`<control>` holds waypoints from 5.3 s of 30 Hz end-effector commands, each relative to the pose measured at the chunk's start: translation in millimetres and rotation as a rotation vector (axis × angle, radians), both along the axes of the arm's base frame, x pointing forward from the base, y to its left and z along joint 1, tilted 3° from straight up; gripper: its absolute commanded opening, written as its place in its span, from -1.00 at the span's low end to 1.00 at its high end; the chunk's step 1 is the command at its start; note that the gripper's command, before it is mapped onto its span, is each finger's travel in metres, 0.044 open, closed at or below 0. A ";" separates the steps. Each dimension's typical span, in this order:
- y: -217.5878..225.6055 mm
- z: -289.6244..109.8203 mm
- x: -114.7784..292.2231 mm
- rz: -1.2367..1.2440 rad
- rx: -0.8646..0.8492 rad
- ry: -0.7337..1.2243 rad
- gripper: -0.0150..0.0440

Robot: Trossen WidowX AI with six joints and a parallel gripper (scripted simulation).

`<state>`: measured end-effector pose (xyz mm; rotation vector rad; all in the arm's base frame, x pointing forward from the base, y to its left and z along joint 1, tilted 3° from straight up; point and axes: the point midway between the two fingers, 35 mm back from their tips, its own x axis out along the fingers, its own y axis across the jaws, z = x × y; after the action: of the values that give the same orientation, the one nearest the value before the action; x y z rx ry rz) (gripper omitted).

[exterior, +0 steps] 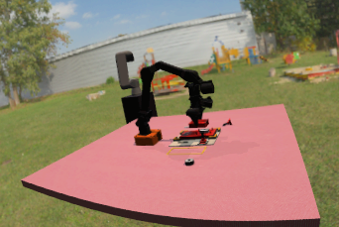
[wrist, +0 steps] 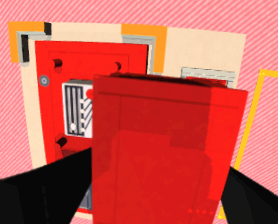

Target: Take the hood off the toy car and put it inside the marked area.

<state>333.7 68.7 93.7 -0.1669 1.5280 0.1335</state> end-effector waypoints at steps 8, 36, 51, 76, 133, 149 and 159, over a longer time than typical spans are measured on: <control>-37.5 6.4 1.5 0.008 0.001 -0.014 -0.49; -125.3 11.8 -11.5 0.020 -0.013 -0.021 -0.49; -139.0 9.2 -14.8 0.024 -0.018 -0.022 -0.49; -139.8 -4.9 -12.6 0.024 -0.018 -0.022 -0.49; -141.0 -37.2 -10.2 0.024 -0.018 -0.022 -0.49; -141.3 -46.4 -10.2 0.024 -0.018 -0.022 -0.49; -141.4 -52.1 -10.4 0.024 -0.018 -0.022 -0.49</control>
<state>323.3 -72.2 44.0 -0.1974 1.5060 0.1356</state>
